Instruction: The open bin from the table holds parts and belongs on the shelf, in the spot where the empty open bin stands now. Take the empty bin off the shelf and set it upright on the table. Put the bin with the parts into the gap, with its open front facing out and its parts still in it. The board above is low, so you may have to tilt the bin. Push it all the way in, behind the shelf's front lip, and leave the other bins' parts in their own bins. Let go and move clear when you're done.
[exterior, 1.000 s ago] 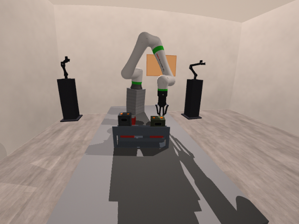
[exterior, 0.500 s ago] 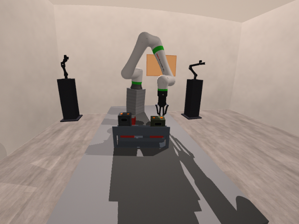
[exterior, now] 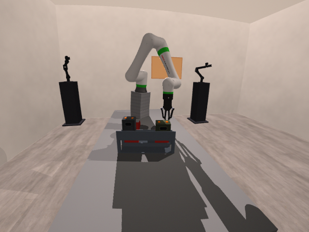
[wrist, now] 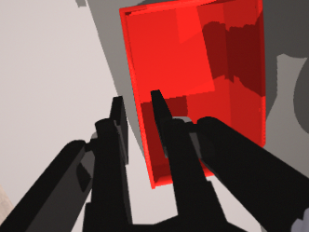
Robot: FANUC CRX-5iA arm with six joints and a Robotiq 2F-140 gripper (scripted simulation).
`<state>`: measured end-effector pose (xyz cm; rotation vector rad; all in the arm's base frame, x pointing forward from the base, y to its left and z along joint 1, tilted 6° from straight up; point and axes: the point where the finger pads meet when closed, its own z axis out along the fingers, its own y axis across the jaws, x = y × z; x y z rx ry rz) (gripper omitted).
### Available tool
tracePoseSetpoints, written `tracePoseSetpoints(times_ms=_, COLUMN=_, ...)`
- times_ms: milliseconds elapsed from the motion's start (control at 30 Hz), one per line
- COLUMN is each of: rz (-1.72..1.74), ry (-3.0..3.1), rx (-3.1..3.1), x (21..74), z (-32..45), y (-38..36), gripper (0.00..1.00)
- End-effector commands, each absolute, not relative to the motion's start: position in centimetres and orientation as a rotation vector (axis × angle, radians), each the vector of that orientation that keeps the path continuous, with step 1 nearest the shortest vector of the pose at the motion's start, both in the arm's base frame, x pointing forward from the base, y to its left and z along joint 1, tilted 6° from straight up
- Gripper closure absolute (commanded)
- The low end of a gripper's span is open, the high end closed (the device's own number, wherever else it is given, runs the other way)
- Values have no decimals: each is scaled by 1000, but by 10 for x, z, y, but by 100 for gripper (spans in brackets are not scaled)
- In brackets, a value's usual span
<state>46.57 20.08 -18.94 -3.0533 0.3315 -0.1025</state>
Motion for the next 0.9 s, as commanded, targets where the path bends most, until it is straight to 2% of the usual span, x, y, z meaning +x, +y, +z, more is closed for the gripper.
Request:
tracePoseSetpoints(times_ms=0, rz=-104, ry=331, rx=-3053, x=466, z=-188, y=201, gripper=76)
tracePoseSetpoints(times_ms=867, rz=-104, ry=331, rx=-3053, x=464, z=-163, y=199, gripper=76)
